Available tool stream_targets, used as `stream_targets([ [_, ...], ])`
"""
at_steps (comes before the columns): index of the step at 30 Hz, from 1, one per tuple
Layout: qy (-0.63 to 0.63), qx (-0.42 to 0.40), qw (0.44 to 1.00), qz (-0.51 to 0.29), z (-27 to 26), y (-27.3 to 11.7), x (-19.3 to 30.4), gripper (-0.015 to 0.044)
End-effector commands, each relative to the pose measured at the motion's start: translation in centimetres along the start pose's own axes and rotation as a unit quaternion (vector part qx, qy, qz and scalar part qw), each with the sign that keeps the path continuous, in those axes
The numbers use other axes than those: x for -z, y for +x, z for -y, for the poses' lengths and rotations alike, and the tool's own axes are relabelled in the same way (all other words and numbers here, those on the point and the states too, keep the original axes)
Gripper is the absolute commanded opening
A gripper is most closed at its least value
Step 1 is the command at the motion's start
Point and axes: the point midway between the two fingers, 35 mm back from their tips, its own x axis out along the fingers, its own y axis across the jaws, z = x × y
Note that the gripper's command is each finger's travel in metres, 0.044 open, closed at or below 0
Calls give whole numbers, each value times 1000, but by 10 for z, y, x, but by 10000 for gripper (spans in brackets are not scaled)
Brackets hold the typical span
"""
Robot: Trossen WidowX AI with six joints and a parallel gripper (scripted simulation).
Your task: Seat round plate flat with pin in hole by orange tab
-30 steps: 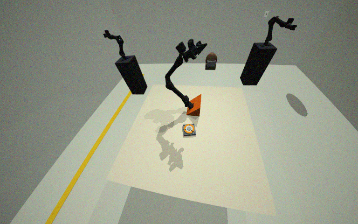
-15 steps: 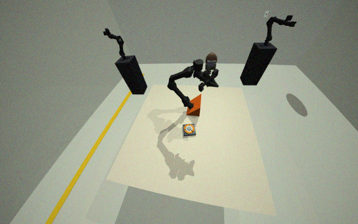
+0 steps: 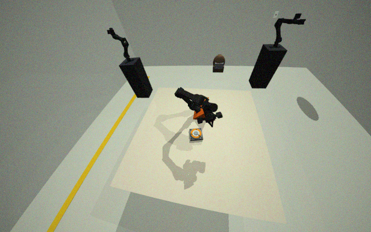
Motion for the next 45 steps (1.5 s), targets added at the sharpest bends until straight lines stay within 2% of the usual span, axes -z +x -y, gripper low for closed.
stream_targets([
  [1,38,75,991,-103,48,49,31,0],
  [3,61,114,978,-162,76,69,51,0],
  [9,86,161,955,-235,108,88,82,0],
  [16,86,161,955,-235,104,86,90,0],
  [27,86,162,955,-235,117,125,111,0],
  [45,86,162,955,-235,128,131,96,0],
])
